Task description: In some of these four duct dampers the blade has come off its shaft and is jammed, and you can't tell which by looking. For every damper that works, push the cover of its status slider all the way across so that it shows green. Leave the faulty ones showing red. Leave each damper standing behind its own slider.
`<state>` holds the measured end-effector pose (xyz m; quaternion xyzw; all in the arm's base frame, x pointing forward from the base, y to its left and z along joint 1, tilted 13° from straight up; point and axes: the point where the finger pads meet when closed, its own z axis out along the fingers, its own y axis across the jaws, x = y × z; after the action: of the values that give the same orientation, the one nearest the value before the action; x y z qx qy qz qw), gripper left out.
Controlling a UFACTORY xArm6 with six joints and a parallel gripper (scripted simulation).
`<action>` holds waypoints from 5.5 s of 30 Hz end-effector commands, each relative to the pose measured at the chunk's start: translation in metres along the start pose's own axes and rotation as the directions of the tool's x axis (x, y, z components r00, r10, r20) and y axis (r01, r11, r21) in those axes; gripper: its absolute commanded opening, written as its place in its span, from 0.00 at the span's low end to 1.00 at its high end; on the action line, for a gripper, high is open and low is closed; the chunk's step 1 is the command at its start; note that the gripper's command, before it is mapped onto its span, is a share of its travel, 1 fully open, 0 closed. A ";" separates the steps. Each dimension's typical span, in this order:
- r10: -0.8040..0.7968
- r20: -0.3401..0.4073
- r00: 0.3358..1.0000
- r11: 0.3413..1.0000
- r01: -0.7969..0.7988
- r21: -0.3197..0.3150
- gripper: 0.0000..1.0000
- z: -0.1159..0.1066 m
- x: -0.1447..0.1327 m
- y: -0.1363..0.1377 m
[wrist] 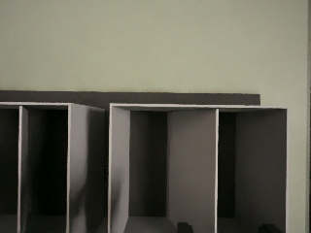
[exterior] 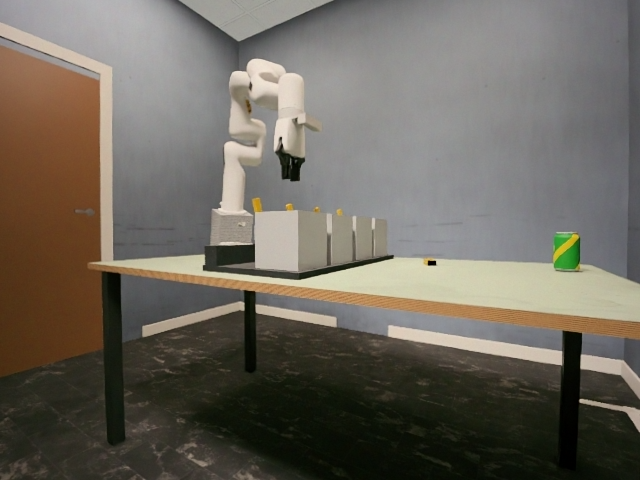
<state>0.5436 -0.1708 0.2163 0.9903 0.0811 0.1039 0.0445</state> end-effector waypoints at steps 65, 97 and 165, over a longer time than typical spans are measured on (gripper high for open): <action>0.000 -0.005 1.000 1.000 0.000 -0.002 0.39 -0.002 0.001 0.001; 0.000 -0.005 1.000 1.000 0.000 -0.002 0.39 -0.002 0.001 0.001; -0.001 -0.006 1.000 0.971 0.003 0.240 0.39 0.026 -0.110 0.042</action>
<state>0.4483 -0.2322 0.1722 0.9881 0.0940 0.0943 -0.0773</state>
